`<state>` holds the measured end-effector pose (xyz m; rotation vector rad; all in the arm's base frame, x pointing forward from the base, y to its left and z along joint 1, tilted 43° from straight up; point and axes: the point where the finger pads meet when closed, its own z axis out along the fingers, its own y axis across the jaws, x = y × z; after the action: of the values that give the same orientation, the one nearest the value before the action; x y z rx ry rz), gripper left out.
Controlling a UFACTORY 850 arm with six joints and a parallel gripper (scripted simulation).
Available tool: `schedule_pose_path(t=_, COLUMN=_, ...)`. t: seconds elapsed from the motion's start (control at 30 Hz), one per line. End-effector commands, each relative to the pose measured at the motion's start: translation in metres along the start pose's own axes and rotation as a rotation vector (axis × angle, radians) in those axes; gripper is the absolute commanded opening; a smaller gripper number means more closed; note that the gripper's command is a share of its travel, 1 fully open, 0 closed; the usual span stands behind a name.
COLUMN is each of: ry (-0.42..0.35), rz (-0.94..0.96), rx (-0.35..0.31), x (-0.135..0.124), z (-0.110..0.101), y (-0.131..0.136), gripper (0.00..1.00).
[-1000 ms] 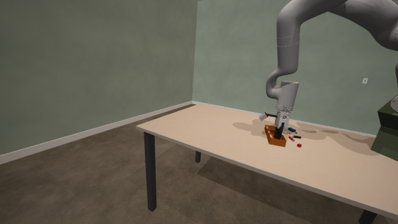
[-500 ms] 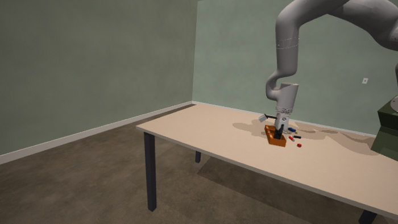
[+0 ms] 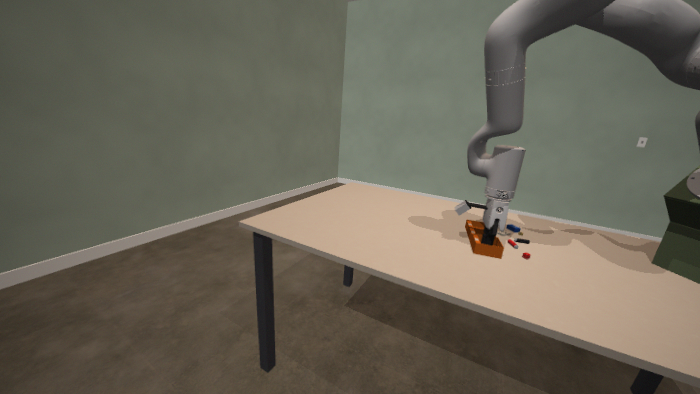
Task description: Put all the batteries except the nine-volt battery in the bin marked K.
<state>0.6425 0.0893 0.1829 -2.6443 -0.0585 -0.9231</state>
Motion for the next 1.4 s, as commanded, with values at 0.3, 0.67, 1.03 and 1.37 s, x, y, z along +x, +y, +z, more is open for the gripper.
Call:
schedule_pose_path(t=0.3, ry=0.001, rz=0.000, rx=0.000, x=0.001, z=0.000, y=0.000, gripper=0.07)
schedule_pose_path(t=0.67, ry=0.001, rz=0.000, rx=0.000, x=0.001, z=-0.003, y=0.000, gripper=0.07)
schedule_pose_path(t=1.03, ry=0.001, rz=0.000, rx=0.000, x=0.001, z=-0.018, y=0.000, gripper=0.07)
schedule_pose_path(t=1.37, ry=0.001, rz=0.000, rx=0.000, x=0.001, z=-0.028, y=0.000, gripper=0.07)
